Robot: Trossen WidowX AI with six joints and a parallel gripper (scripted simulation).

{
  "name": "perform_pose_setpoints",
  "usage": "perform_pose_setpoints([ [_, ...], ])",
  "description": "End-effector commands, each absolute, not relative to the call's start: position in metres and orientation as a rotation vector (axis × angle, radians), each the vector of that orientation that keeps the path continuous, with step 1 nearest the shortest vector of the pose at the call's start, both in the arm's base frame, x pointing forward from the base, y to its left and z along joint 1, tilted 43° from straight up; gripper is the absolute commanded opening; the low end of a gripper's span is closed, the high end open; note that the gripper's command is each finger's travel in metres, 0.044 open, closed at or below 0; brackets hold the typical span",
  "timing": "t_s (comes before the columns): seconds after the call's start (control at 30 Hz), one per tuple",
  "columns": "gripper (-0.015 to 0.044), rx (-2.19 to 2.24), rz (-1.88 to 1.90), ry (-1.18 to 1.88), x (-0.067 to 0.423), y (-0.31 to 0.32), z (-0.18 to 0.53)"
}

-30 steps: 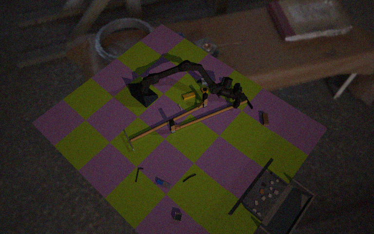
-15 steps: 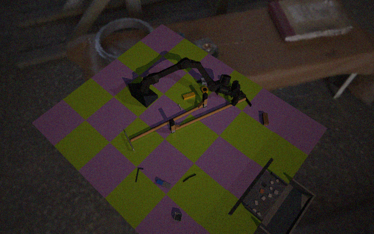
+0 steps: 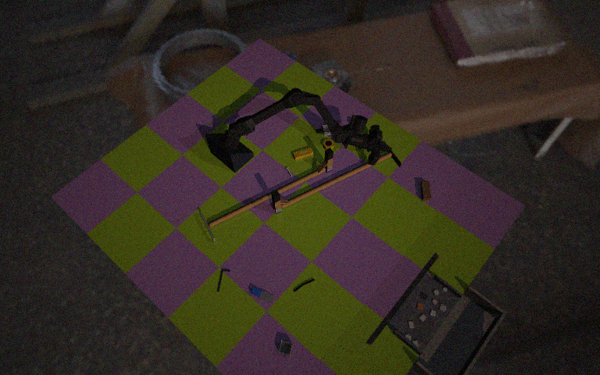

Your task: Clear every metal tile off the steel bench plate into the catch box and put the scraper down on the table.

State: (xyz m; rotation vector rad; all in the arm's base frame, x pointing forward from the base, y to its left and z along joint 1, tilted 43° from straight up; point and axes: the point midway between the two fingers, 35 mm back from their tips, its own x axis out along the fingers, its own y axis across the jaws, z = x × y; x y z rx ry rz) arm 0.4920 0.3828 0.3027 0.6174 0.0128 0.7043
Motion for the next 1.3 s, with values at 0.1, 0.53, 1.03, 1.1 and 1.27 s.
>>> perform_pose_setpoints([
  [0.1, 0.0, 0.606, 0.743, 0.06, 0.469, 0.404, 0.289],
  [0.53, 0.0, 0.607, 0.743, 0.062, 0.449, 0.407, 0.292],
  [1.03, 0.0, 0.608, 0.742, 0.063, 0.425, 0.409, 0.295],
  [1.1, 0.0, 0.608, 0.742, 0.063, 0.422, 0.409, 0.295],
  [1.27, 0.0, 0.608, 0.742, 0.064, 0.416, 0.409, 0.295],
])
